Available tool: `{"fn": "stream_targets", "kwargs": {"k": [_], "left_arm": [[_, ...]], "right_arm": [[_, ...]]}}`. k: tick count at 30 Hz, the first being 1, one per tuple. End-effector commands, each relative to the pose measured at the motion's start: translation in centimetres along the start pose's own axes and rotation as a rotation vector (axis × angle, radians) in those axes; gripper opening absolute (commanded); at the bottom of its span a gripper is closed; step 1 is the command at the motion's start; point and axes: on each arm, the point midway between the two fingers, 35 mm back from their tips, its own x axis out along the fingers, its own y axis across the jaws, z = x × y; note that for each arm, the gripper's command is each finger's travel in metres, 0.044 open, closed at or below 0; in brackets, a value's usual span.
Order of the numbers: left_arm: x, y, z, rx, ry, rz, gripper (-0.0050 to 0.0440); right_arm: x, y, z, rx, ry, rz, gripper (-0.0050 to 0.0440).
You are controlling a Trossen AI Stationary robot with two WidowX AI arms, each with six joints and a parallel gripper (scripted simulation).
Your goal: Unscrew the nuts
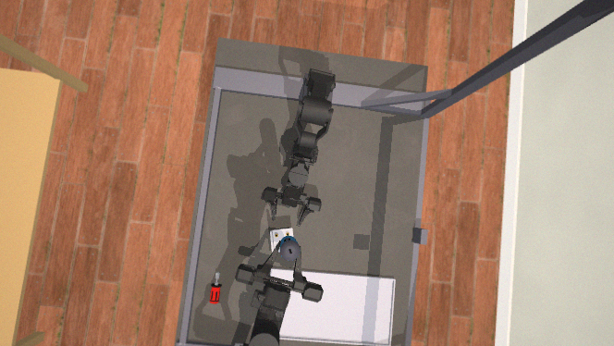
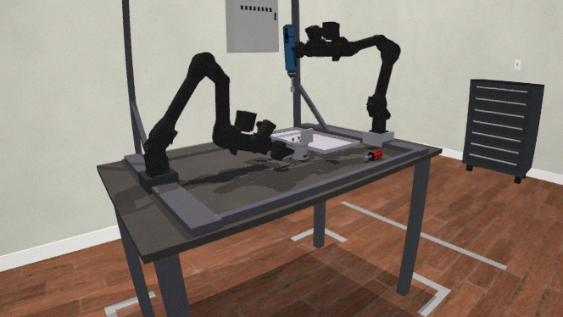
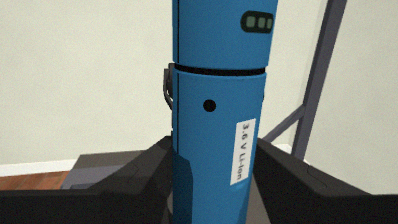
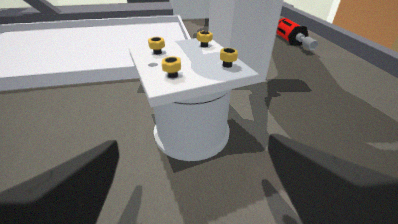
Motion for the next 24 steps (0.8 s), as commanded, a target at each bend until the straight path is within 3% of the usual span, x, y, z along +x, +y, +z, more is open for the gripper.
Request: {"fn": "stream_targets", "kwargs": {"k": [1, 5, 7, 11, 22, 24], "left_arm": [[0.2, 1.6, 1.4, 0.030, -0.014, 0.046, 0.0161], [1.1, 4.5, -2.9, 0.075, 0.152, 0.111, 0.0161], [1.1, 4.5, -2.9, 0.075, 0.152, 0.111, 0.0161], [1.2, 6.6, -7.4, 0.075, 0.332, 0.136, 0.0161], [-2.2, 10.1, -19.2, 0.038, 0.845, 0.150, 0.0161], [-2.2, 10.1, -19.2, 0.038, 0.845, 0.150, 0.0161]], "right_arm": [[-0.2, 0.0, 1.9, 0.002, -0.048, 0.000, 0.0400], [-0.2, 0.0, 2.0, 0.002, -0.051, 0.000, 0.0400], [-0.2, 0.0, 2.0, 0.002, -0.051, 0.000, 0.0400], [-0.2, 0.0, 2.0, 0.002, -0.051, 0.000, 0.0400], [0.0, 0.0, 1.6, 0.002, -0.040, 0.000, 0.0400], [0.0, 0.0, 1.6, 0.002, -0.040, 0.000, 0.0400]]}}
